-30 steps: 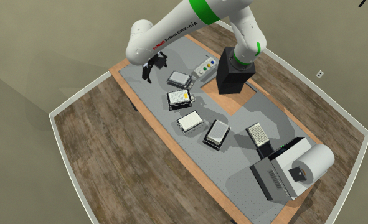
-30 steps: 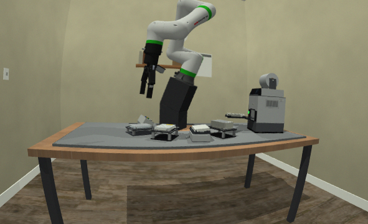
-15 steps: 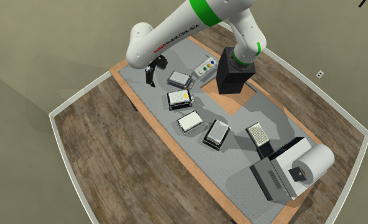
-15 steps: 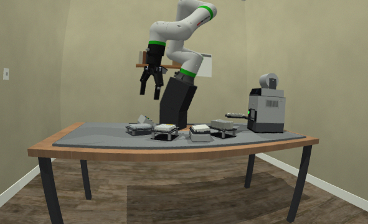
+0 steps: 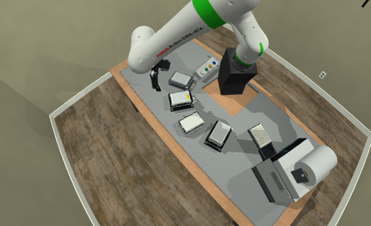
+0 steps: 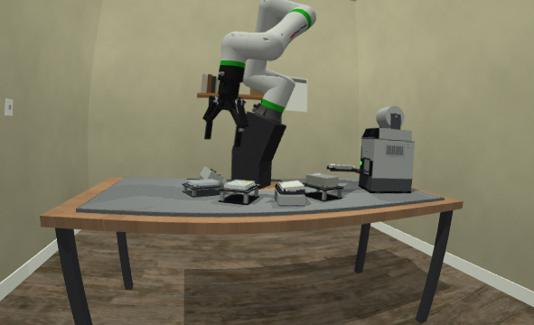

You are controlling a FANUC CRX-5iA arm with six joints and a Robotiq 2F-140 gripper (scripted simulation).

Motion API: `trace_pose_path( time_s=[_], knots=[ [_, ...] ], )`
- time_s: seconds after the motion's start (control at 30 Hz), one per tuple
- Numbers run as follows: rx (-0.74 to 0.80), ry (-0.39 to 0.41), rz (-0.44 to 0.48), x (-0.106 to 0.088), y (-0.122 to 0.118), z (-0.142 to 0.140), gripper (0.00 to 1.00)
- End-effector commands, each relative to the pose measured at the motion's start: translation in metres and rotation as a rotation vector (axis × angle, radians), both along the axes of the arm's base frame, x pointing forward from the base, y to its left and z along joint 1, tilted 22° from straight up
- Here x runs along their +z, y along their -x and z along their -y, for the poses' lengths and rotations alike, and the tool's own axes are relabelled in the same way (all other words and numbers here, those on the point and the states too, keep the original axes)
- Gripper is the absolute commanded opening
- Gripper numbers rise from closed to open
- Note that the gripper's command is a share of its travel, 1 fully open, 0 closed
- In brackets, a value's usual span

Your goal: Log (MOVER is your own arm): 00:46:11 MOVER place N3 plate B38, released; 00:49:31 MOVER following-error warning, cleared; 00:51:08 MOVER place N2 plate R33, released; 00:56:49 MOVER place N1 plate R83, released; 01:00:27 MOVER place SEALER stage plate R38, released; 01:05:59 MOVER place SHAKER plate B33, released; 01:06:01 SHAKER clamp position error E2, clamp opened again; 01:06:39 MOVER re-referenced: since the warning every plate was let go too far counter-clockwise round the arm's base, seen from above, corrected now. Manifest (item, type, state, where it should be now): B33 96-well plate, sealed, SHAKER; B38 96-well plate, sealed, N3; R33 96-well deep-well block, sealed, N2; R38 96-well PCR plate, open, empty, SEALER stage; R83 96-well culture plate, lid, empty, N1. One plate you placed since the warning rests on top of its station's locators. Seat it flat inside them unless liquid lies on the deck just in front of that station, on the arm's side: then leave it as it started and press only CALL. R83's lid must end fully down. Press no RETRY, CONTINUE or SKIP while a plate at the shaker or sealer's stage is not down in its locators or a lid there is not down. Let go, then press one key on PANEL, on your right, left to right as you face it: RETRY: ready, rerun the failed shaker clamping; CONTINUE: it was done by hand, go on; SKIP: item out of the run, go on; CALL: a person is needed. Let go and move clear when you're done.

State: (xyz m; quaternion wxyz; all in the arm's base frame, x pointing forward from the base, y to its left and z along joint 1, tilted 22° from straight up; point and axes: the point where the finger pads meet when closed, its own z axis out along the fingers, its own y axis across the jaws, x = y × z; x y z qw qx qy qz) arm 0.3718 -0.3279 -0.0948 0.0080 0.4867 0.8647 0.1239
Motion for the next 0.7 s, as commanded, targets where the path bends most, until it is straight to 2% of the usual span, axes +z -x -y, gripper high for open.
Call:
trace_pose_path(
  time_s=[0.0,0.67],
  knots=[
    [0.058,0.003,0.013,0.001,-0.001,-0.001,1.0],
    [0.412,0.024,0.077,0.004,-0.014,-0.028,1.0]
  ],
)
